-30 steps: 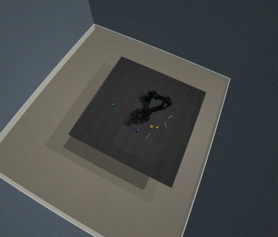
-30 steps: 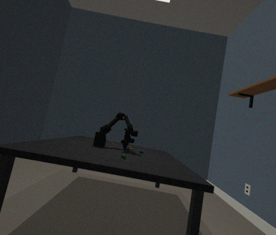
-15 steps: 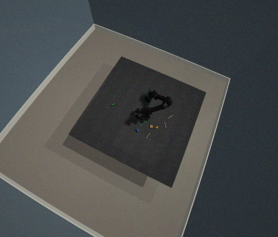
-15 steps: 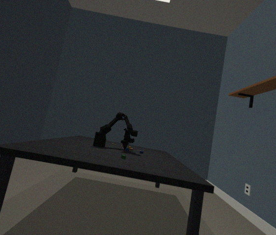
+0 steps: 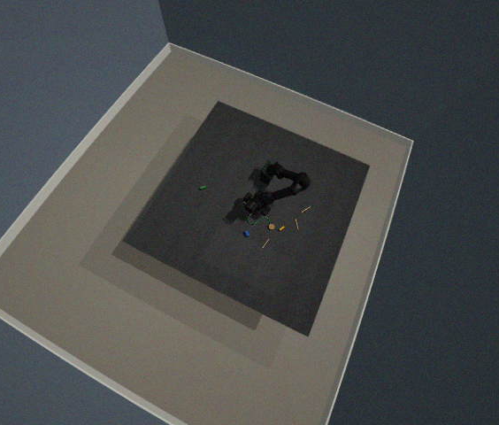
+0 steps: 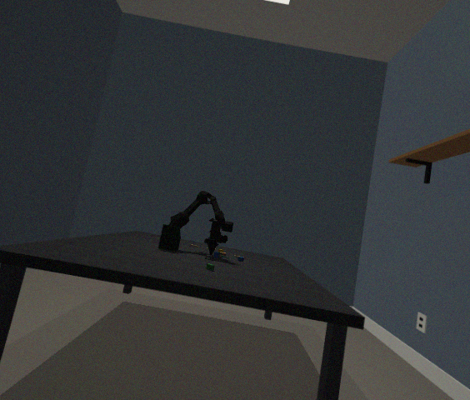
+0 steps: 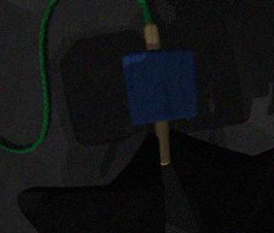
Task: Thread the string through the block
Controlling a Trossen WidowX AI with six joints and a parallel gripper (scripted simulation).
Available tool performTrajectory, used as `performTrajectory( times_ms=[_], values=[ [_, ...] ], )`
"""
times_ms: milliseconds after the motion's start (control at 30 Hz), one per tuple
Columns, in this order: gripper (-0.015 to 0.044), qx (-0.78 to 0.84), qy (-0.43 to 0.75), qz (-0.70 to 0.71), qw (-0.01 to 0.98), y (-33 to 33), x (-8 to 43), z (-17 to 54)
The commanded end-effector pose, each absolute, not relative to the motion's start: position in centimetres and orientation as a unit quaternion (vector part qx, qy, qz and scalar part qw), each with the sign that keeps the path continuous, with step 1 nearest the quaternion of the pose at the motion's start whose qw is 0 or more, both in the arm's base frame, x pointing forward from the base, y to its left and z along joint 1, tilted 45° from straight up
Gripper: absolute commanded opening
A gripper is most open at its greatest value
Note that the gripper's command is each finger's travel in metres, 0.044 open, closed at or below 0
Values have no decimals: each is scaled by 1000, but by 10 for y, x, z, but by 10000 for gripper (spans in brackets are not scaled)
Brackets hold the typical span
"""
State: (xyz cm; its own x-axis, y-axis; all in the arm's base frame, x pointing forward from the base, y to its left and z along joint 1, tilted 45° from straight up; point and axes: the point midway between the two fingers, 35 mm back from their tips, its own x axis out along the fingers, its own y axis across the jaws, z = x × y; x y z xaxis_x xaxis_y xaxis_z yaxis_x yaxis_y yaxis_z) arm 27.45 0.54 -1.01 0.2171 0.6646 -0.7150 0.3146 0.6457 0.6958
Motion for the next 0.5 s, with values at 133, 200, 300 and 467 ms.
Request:
performTrajectory(
  times_ms=[133,200,300,467],
  values=[
    [0,400,611,130,671,9,266,-8],
    [0,400,611,130,671,9,263,-8],
    [0,400,611,130,671,11,260,-7],
    [0,401,611,130,670,13,254,-7]
  ],
)
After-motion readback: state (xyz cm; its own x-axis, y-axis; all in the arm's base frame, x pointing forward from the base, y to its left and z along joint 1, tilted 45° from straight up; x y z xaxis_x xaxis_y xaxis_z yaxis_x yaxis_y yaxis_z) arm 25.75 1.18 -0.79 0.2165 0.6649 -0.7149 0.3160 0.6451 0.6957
